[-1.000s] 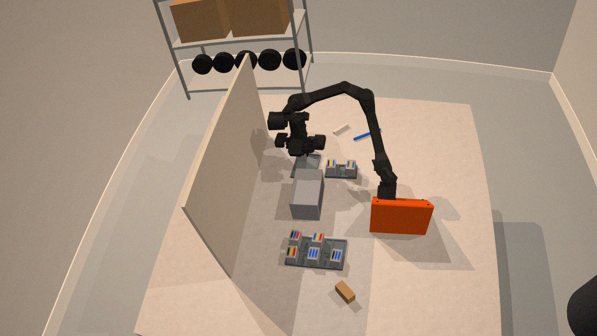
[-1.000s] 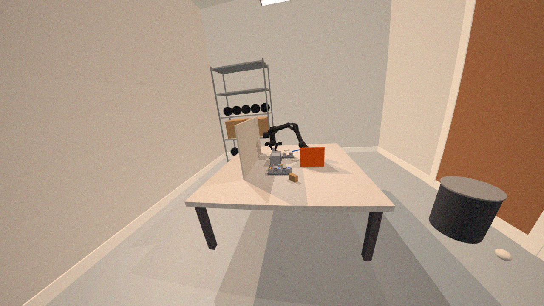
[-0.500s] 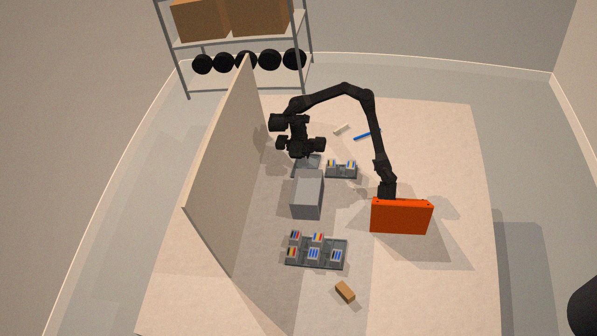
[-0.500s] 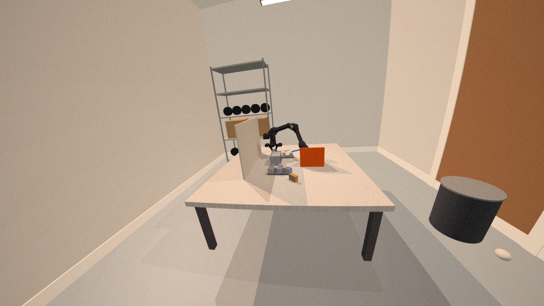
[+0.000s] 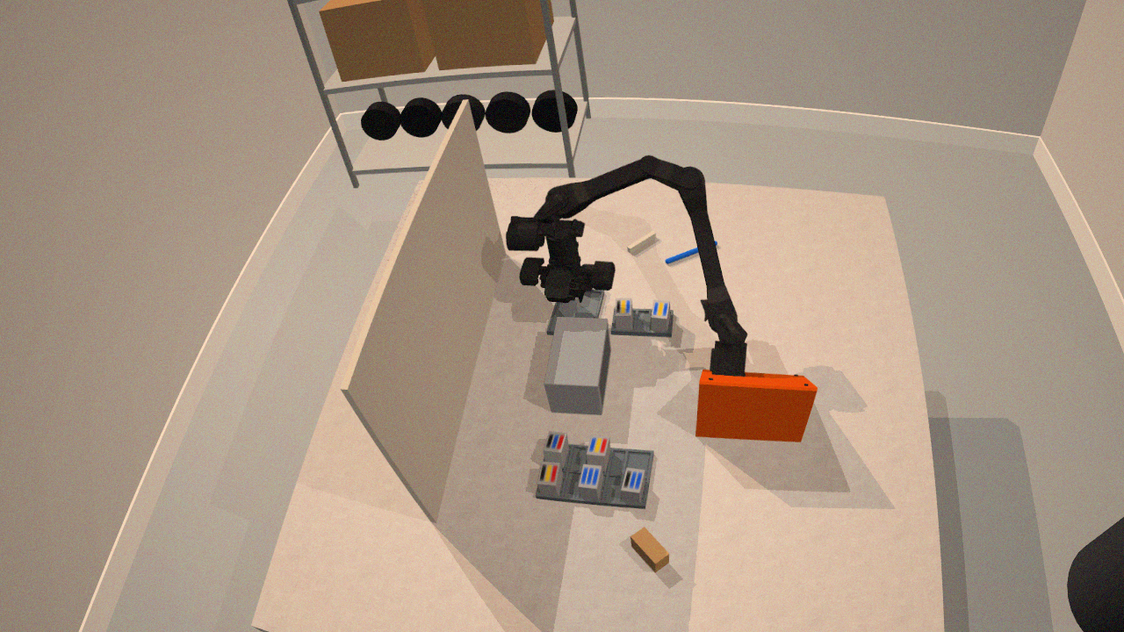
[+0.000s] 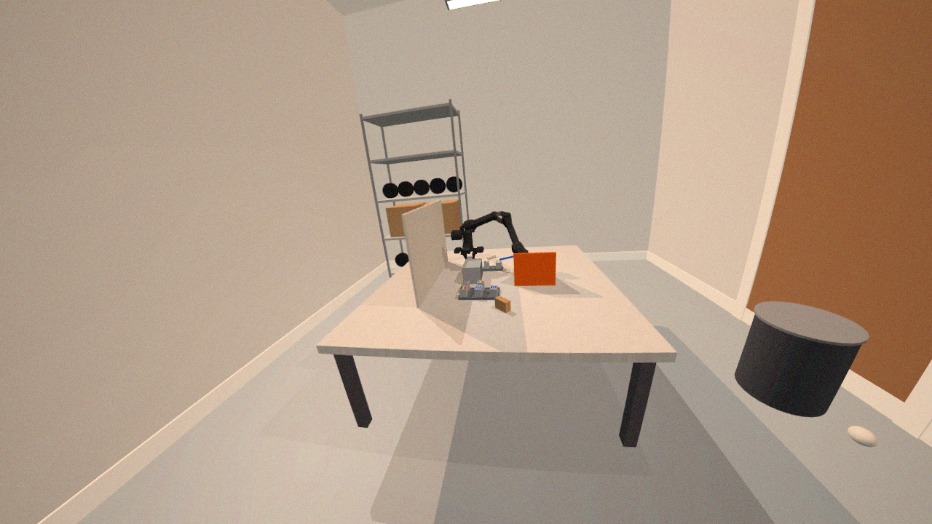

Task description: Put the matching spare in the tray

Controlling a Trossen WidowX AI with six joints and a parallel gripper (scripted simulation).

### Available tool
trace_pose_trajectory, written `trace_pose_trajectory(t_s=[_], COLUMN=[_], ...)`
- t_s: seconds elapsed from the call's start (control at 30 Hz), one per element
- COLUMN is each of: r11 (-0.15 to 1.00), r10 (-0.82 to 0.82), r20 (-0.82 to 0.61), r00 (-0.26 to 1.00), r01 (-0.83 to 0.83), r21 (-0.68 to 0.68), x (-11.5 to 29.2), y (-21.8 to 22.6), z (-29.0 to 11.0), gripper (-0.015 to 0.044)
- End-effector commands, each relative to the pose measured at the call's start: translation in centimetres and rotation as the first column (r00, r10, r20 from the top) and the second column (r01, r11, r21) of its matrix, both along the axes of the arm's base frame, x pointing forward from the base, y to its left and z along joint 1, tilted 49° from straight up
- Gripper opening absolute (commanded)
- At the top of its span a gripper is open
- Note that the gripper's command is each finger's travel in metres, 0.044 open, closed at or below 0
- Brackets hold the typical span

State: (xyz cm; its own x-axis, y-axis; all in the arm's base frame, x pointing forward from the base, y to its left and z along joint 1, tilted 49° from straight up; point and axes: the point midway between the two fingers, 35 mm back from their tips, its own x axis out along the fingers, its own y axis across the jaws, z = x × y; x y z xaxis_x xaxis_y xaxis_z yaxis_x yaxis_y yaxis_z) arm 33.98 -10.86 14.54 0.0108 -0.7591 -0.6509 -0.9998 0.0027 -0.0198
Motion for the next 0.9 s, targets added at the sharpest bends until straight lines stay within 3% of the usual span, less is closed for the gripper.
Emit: trace_pose_trajectory(t_s=[0.0,0.77,0.87], r11=[1.000,1.000,1.000], r10=[0.004,0.000,-0.004], r20=[0.000,0.002,0.002], r00=[1.000,1.000,1.000], r01=[-0.004,0.000,0.004], r21=[0.001,0.001,-0.001], x=[0.0,-0.2,-0.2], y=[-0.1,-1.6,-1.5], z=[-0.2,-1.3,-1.1], gripper=[0.0000,0.0000,0.0079])
